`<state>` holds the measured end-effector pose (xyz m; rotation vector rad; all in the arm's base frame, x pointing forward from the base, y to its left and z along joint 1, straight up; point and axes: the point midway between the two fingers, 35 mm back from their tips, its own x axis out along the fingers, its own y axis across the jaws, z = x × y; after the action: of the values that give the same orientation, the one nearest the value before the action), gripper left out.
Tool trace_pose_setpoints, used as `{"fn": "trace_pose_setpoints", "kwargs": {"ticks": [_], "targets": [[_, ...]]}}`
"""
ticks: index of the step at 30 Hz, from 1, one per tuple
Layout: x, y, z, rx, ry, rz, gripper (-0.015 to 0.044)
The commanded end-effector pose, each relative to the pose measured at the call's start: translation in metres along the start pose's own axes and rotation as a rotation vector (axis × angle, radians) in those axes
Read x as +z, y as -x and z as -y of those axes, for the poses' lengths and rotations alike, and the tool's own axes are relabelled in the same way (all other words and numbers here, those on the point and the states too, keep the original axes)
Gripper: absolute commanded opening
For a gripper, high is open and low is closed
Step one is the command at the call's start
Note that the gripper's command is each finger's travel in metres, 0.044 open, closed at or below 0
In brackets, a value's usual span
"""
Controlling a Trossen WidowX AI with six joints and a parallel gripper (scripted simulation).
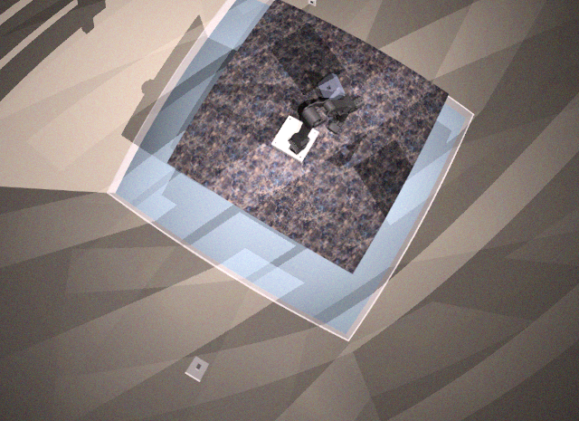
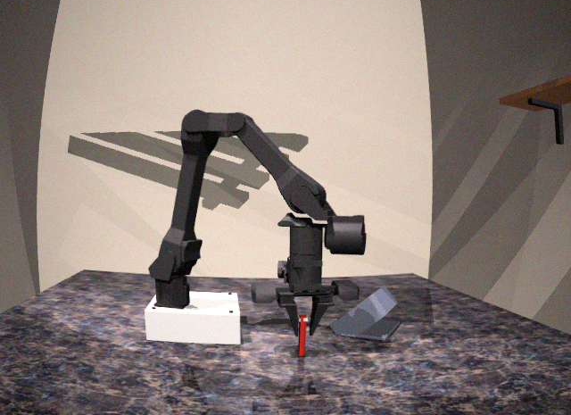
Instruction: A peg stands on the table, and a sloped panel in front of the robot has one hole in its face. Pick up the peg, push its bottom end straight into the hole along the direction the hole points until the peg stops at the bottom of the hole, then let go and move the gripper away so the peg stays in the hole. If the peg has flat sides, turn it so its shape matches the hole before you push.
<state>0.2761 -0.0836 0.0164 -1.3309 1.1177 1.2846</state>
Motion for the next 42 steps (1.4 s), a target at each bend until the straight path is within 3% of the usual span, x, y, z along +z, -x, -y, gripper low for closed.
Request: {"fn": "trace_pose_setpoints", "kwargs": {"ticks": [1,7,15,33,42], "targets": [[0.000,0.000,0.000,0.000,0.000,0.000,0.0040],[0.000,0.000,0.000,0.000,0.000,0.000,0.0000],[0.000,0.002,0.000,0.000,0.000,0.000,0.0000],[0.000,0.077,0.003,0.008,0.002,-0.001,0.0000],[0.003,0.080,0.004,0.008,-0.027,-0.012,0.0000]]}}
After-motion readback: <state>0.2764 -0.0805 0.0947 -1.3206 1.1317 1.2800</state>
